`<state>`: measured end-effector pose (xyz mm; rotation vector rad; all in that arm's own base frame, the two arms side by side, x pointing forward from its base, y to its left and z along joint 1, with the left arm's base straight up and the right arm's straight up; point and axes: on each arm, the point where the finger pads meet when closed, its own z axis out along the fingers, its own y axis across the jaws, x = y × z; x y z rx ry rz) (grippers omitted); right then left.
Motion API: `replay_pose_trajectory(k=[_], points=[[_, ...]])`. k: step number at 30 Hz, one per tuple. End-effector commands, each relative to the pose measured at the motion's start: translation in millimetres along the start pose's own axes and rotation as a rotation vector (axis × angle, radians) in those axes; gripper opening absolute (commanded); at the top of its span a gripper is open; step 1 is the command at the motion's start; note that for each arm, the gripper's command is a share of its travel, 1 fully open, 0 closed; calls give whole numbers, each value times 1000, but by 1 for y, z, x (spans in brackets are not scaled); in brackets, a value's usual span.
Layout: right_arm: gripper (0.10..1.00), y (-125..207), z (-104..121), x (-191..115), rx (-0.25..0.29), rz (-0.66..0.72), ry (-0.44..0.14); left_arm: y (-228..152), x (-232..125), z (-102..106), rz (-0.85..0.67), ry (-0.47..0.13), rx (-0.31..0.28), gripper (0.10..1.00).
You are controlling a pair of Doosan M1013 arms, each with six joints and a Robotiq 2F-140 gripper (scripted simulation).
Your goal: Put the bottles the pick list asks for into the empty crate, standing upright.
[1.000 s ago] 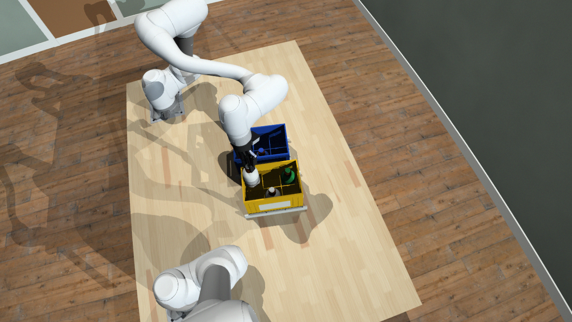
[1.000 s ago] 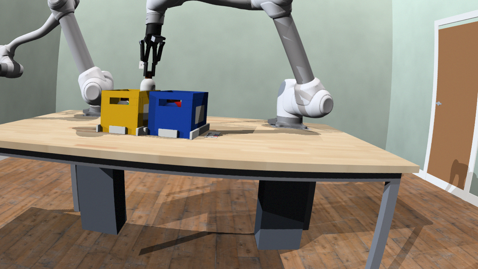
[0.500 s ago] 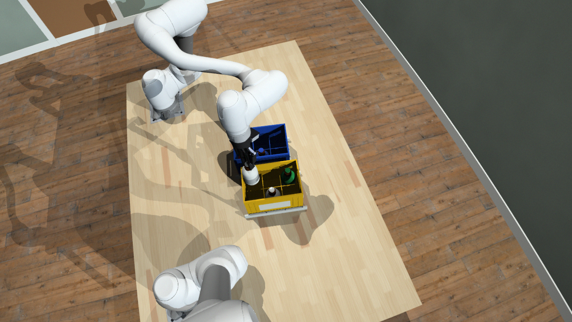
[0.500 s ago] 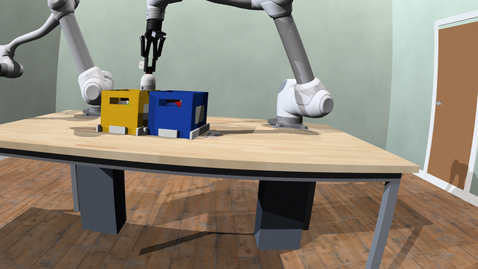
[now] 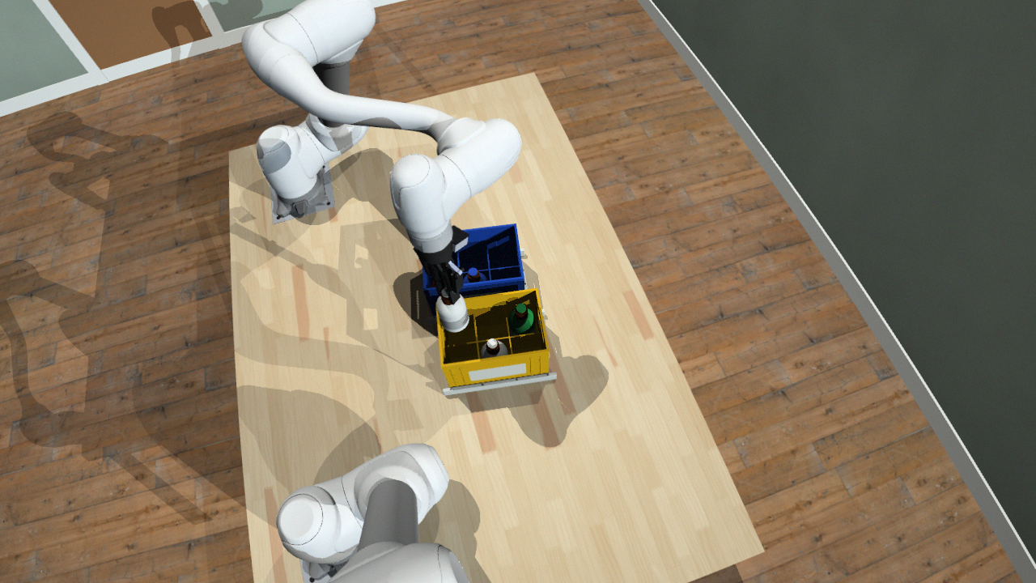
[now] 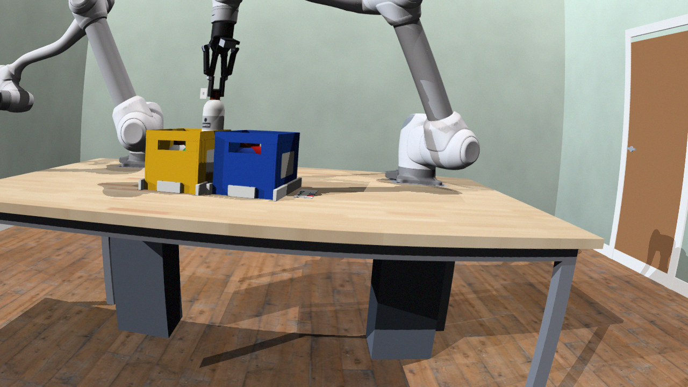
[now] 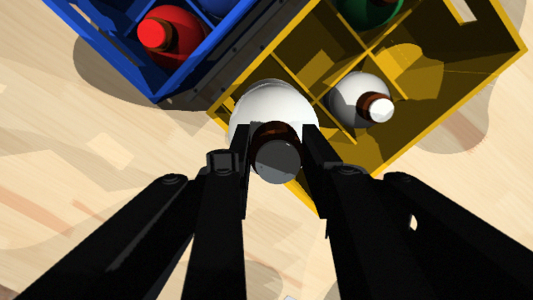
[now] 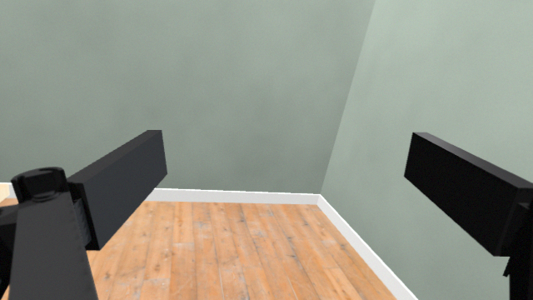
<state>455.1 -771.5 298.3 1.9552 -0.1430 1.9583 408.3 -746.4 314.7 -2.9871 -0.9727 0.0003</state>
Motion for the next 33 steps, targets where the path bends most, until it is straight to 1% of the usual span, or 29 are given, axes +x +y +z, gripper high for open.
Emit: replay_pose_trajectory(k=[1,6,8,20,33], points=[[1000,0,0,1,0,-2,1,0,0,-8,0,0,-1,99],[1000,0,0,1,0,-2,1,0,0,-16,0,0,-1,99],[1000,0,0,1,0,-2,1,0,0,-16,0,0,-1,99],[1000,0,0,1,0,-2,1,0,0,-36,0,0,-1,99],[1000,0,0,1,0,-2,1,0,4,-37,0,0,-1,99]])
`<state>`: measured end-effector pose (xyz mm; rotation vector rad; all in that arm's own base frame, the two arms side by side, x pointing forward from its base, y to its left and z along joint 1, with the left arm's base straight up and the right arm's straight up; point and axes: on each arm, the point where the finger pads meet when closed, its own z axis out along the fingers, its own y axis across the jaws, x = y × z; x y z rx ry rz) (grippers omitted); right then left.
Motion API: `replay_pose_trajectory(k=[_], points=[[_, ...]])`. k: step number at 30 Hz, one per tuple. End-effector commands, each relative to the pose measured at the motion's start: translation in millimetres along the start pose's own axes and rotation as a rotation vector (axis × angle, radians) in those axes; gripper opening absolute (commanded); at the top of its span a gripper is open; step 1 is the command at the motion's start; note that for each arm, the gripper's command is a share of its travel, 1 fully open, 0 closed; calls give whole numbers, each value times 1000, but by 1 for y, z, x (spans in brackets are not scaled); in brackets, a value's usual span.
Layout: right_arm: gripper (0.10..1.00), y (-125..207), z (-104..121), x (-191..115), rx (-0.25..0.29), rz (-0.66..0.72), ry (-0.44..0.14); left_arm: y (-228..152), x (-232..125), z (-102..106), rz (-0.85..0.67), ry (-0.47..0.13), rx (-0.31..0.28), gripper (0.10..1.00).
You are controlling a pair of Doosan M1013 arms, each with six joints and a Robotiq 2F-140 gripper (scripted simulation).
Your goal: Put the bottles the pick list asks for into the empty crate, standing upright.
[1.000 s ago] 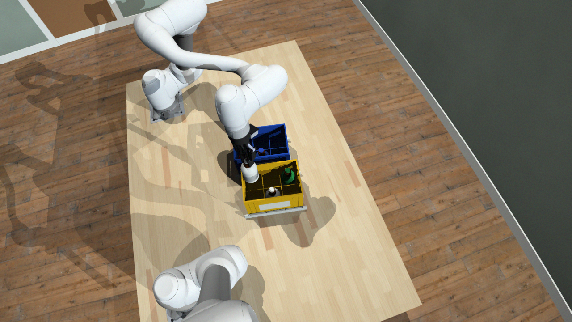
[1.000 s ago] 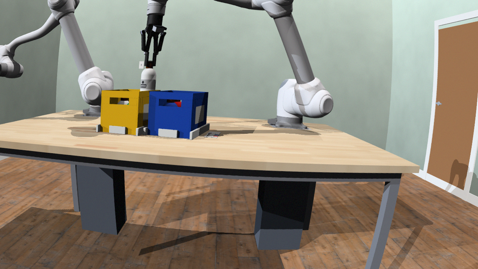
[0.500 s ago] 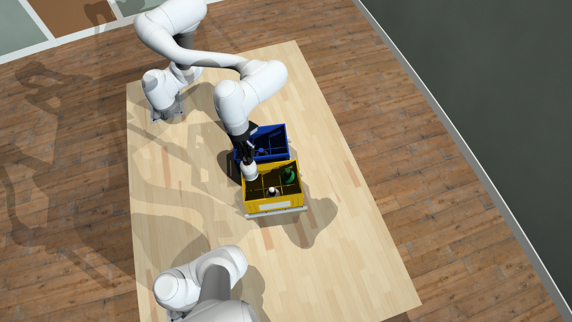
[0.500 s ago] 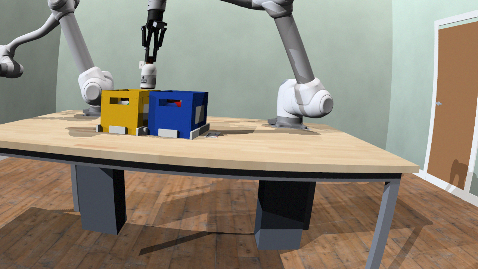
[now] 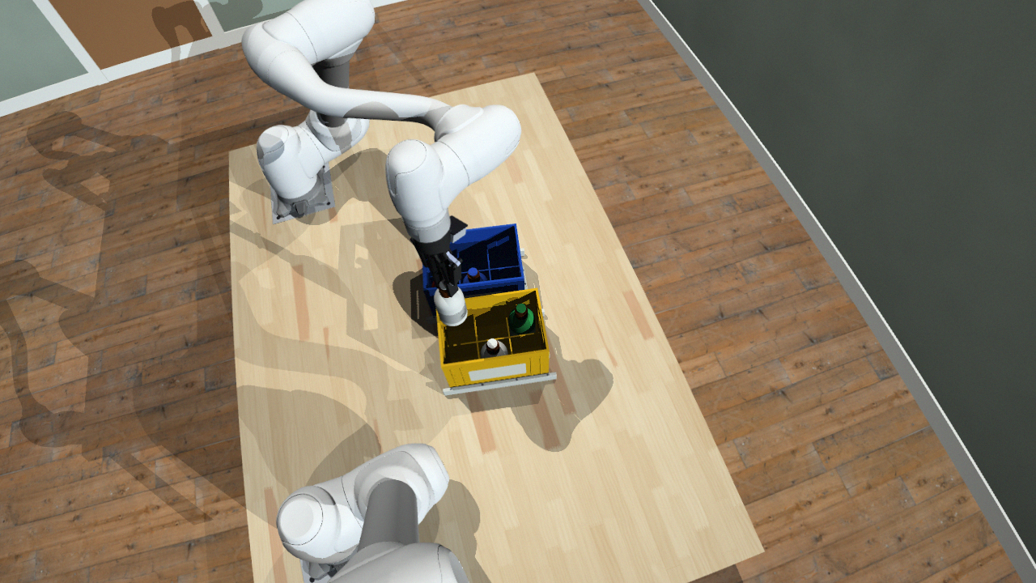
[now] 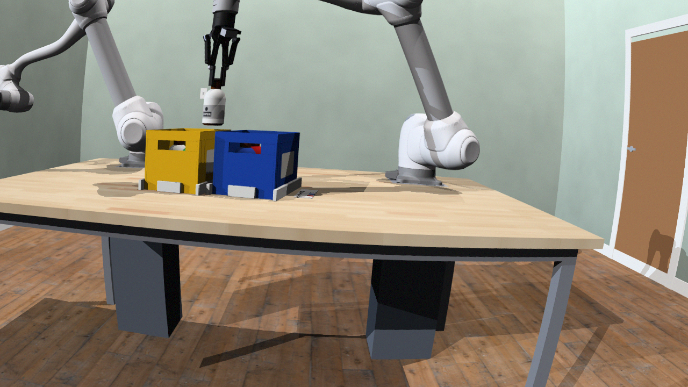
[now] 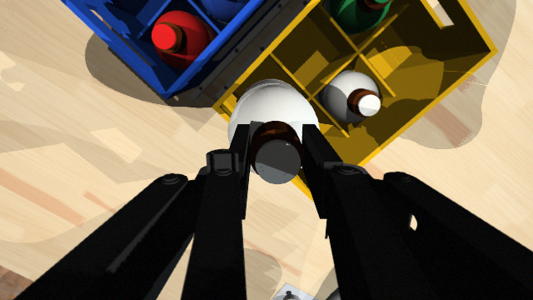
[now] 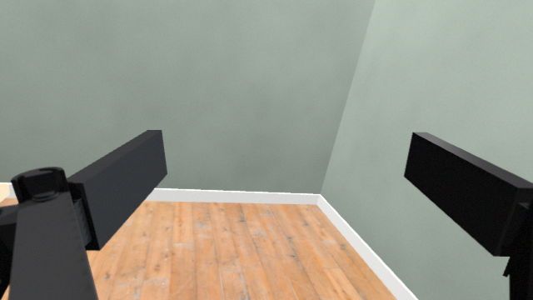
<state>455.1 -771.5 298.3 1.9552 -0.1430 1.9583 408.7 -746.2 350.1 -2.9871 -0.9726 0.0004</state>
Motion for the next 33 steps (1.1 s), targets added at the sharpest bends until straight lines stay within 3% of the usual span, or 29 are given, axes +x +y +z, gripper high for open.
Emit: replay_pose_trajectory(k=[1,33], points=[[1000,0,0,1,0,-2,1,0,6,-1,0,0,-2,99],[1000,0,0,1,0,-2,1,3,62,-1,0,0,-2,99]])
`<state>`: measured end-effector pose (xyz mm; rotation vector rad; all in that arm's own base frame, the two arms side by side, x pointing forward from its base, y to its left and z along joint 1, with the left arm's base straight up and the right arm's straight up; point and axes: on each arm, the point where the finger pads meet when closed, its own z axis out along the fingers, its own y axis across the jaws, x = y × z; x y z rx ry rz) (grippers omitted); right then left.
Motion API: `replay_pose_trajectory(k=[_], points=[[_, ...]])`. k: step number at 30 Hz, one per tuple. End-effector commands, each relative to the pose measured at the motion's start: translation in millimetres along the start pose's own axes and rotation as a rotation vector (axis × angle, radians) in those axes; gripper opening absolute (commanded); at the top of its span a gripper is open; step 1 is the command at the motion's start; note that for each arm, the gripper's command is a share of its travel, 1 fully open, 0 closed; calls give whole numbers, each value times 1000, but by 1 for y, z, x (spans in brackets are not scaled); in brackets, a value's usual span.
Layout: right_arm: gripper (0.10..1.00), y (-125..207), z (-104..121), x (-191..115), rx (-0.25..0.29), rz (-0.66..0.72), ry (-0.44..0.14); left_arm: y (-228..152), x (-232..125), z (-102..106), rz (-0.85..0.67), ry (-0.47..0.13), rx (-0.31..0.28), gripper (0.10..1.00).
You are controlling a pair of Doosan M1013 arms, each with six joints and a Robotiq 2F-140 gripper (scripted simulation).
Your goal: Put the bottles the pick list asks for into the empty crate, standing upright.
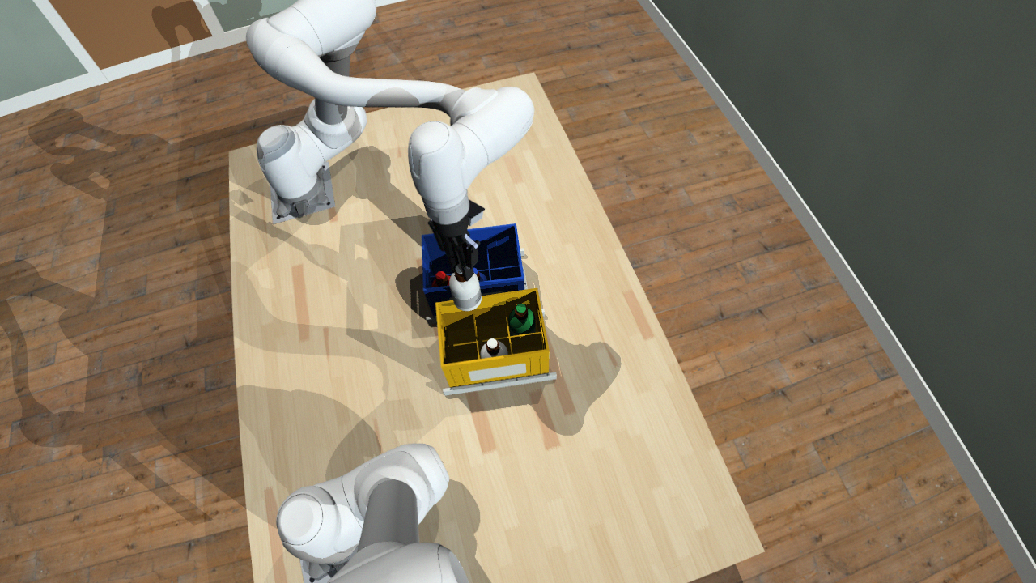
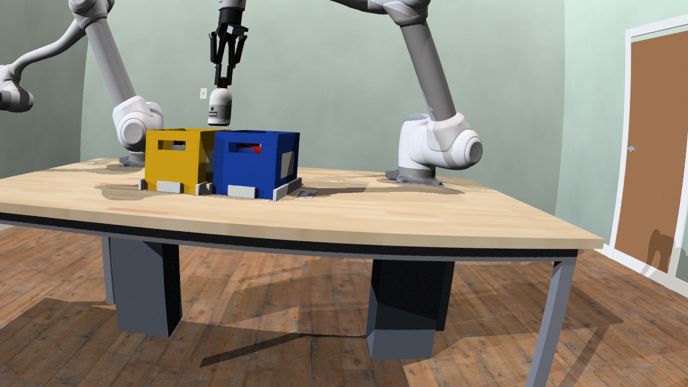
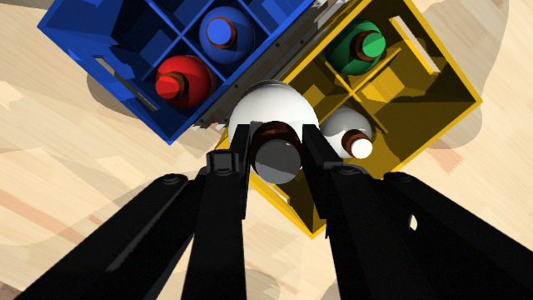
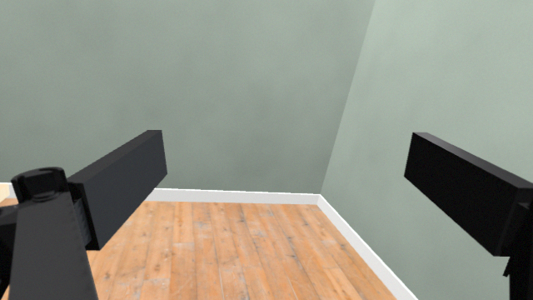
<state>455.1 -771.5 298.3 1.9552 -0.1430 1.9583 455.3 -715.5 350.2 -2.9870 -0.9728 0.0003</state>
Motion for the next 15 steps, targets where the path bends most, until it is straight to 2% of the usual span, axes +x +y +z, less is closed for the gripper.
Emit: replay_pose_trajectory(k=[1,15], points=[[1000,0,0,1,0,-2,1,0,8,-1,0,0,-2,99],[1000,0,0,1,0,-2,1,2,32,-1,0,0,-2,99]])
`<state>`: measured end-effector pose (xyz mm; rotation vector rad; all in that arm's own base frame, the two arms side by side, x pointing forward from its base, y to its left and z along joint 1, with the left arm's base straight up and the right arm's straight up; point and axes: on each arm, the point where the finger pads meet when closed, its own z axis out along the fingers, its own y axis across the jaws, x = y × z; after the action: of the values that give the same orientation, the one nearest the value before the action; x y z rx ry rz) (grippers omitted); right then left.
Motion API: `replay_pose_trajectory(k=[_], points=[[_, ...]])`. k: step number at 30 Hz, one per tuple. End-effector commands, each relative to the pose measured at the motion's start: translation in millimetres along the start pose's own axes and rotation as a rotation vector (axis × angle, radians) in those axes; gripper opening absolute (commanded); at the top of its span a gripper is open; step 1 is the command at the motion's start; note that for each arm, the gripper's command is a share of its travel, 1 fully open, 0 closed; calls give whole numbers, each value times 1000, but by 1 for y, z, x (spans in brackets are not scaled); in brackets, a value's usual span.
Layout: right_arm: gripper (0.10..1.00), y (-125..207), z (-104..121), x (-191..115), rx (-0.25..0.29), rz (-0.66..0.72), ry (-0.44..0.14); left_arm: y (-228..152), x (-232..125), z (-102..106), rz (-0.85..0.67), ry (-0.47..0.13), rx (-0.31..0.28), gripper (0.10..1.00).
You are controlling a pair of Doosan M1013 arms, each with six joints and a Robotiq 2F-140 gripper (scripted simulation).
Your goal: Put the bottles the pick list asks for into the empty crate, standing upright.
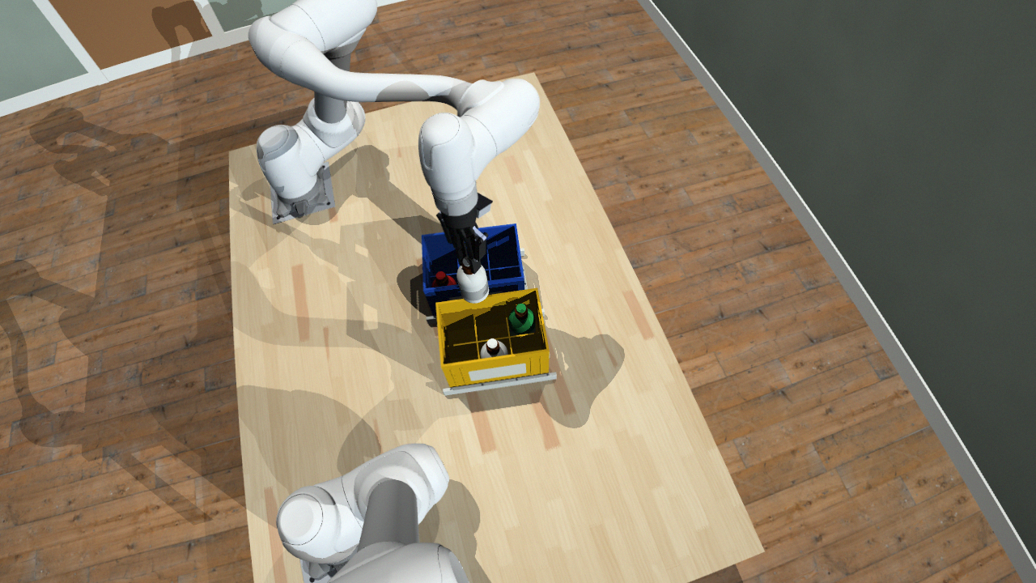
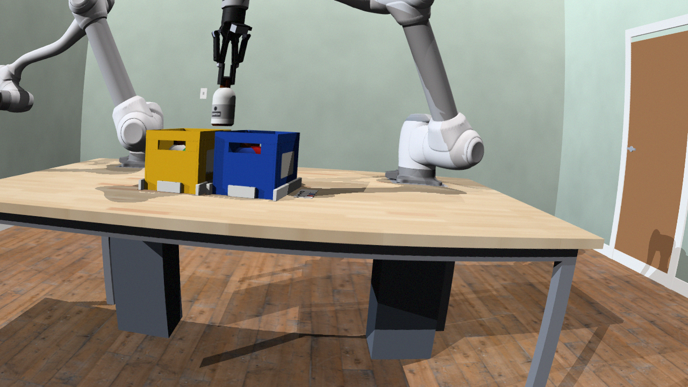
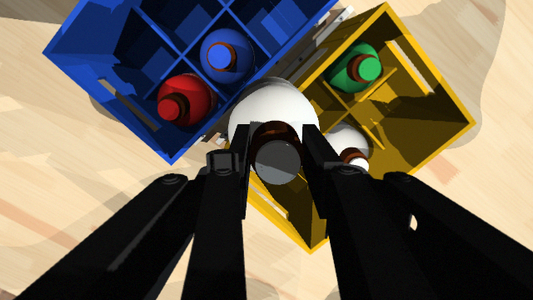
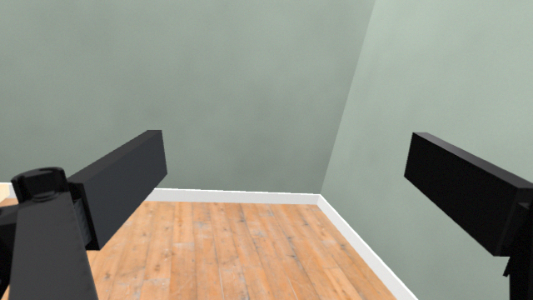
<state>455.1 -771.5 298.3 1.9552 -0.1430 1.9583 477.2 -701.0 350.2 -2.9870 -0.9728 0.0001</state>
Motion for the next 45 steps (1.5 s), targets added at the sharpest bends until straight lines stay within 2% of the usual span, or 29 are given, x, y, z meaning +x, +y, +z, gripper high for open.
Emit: replay_pose_trajectory(k=[1,45], points=[[1000,0,0,1,0,-2,1,1,7,-1,0,0,-2,99],[1000,0,0,1,0,-2,1,4,85,-1,0,0,-2,99]])
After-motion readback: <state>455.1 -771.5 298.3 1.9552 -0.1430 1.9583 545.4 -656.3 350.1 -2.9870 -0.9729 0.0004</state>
